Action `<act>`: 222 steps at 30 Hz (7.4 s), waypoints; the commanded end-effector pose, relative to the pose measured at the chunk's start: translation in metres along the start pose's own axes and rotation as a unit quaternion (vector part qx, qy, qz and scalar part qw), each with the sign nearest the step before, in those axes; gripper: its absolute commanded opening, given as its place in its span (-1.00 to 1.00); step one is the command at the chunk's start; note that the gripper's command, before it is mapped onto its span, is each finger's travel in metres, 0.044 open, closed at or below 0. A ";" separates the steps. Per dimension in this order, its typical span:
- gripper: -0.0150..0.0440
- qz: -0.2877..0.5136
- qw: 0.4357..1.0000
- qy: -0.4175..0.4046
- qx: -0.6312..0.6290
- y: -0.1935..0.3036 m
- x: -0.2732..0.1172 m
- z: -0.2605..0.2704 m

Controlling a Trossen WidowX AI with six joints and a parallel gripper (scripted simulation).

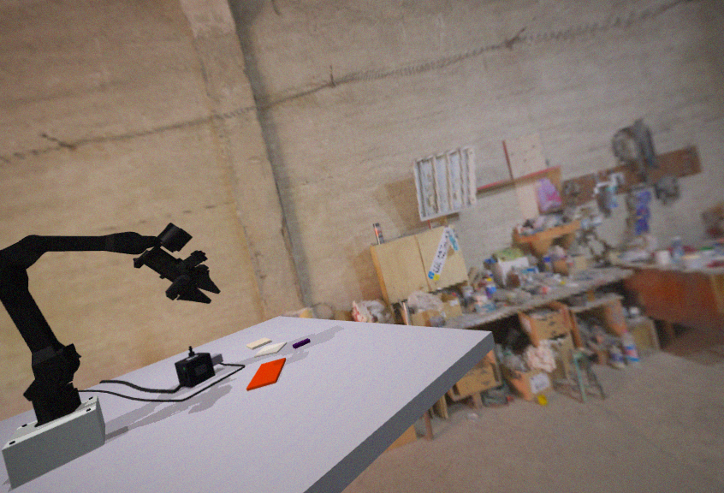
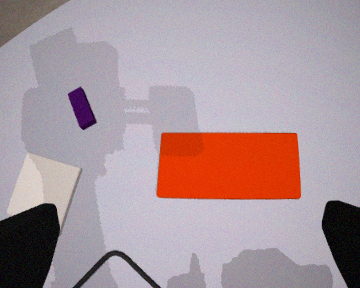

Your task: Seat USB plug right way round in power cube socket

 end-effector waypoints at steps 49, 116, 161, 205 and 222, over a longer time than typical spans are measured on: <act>1.00 0.132 0.304 -0.305 -0.893 0.144 0.034 0.137; -0.49 0.132 0.306 -0.303 -0.893 0.156 0.055 0.130; -0.49 0.132 0.306 -0.303 -0.893 0.139 0.033 0.132; -0.49 0.258 0.682 -0.209 -0.652 0.139 0.034 0.132; -0.49 0.298 0.809 -0.146 -0.485 0.139 0.034 0.132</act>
Point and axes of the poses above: the point midway between the two fingers, 35 mm back from their tips, its own x axis out along the fingers, its own z axis across the jaws, y = z × x, the point moved 3 cm from there along -x, back along the fingers, and after that the axes turned 10 degrees about -x, right-handed, at the moved point
